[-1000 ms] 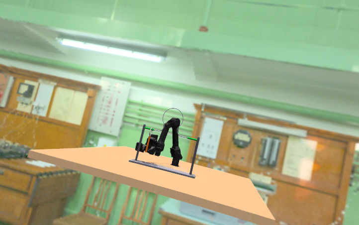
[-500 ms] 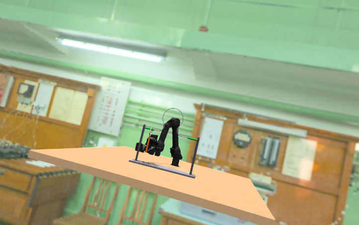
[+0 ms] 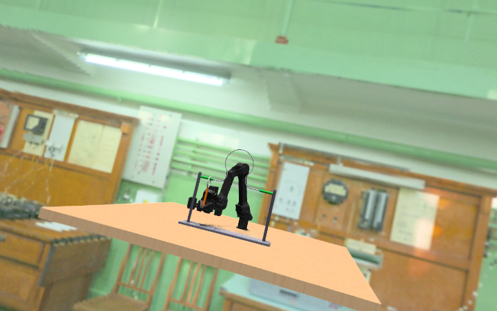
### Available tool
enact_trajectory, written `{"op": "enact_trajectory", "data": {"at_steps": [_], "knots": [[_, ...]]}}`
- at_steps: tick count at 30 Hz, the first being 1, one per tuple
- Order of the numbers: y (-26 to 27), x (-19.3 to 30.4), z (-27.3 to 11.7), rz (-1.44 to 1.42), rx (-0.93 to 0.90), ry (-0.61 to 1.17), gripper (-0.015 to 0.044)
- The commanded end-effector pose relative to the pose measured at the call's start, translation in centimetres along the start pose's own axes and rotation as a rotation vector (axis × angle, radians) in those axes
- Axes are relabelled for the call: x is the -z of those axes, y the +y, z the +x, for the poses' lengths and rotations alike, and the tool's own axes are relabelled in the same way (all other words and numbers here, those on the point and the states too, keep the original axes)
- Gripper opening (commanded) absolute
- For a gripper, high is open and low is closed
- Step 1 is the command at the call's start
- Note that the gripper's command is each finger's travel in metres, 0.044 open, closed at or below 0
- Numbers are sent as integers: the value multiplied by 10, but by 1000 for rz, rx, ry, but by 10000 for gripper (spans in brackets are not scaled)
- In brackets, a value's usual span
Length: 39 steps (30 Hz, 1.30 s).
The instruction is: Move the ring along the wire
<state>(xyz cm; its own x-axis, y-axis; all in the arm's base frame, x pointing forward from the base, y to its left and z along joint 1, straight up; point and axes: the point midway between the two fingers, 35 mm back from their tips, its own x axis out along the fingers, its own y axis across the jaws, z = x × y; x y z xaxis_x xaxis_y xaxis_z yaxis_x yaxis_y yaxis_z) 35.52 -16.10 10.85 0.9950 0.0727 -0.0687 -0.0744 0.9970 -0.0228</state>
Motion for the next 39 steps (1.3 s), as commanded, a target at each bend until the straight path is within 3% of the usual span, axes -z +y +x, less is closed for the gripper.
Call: {"op": "enact_trajectory", "data": {"at_steps": [1,39], "knots": [[0,0,0,0,0,0,-150],[6,-19,-1,3,8,-1,-150]]}}
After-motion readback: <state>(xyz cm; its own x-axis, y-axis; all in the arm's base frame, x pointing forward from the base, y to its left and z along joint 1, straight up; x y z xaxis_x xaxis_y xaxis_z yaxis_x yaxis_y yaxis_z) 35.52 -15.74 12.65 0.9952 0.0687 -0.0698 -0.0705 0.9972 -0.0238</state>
